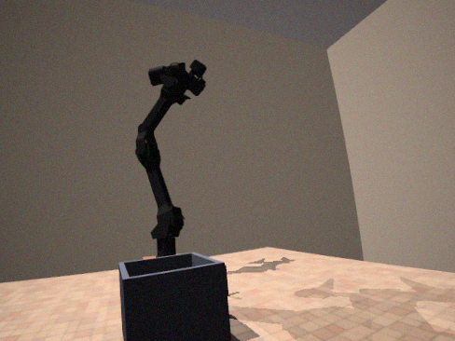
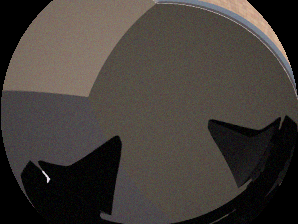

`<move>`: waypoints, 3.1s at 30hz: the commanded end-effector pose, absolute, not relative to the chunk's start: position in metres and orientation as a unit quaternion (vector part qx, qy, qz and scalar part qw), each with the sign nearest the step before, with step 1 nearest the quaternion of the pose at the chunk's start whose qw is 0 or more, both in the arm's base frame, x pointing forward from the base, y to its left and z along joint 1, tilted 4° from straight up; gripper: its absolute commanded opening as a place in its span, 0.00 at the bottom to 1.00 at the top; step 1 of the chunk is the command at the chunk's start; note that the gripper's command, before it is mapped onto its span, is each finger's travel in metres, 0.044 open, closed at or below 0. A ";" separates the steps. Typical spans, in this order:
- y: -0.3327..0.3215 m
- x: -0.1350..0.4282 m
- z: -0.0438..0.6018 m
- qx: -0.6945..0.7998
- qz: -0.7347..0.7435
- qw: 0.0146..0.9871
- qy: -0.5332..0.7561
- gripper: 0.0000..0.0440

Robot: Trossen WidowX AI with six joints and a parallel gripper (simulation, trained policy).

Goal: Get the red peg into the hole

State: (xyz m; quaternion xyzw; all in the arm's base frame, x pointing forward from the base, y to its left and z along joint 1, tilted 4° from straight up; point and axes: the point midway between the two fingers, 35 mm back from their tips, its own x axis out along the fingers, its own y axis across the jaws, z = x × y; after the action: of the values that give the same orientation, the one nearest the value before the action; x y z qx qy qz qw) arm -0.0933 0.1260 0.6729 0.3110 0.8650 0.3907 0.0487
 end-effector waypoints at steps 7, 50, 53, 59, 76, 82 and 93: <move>0.149 -0.067 0.678 0.369 0.250 -0.039 0.894 1.00; 0.208 0.092 0.656 0.427 -0.264 -0.507 0.700 1.00; 0.208 0.105 0.651 0.418 -0.289 -0.540 0.670 1.00; 0.209 0.132 0.638 0.395 -0.333 -0.606 0.605 1.00; 0.196 0.205 0.587 0.296 -0.406 -0.770 0.394 1.00; 0.186 0.228 0.563 0.252 -0.411 -0.818 0.312 1.00; 0.163 0.263 0.513 0.161 -0.396 -0.890 0.160 1.00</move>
State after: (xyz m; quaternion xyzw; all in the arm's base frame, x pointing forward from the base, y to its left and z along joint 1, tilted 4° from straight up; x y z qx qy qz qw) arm 0.2538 0.1705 0.5293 0.1890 0.2051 -0.4041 -0.8712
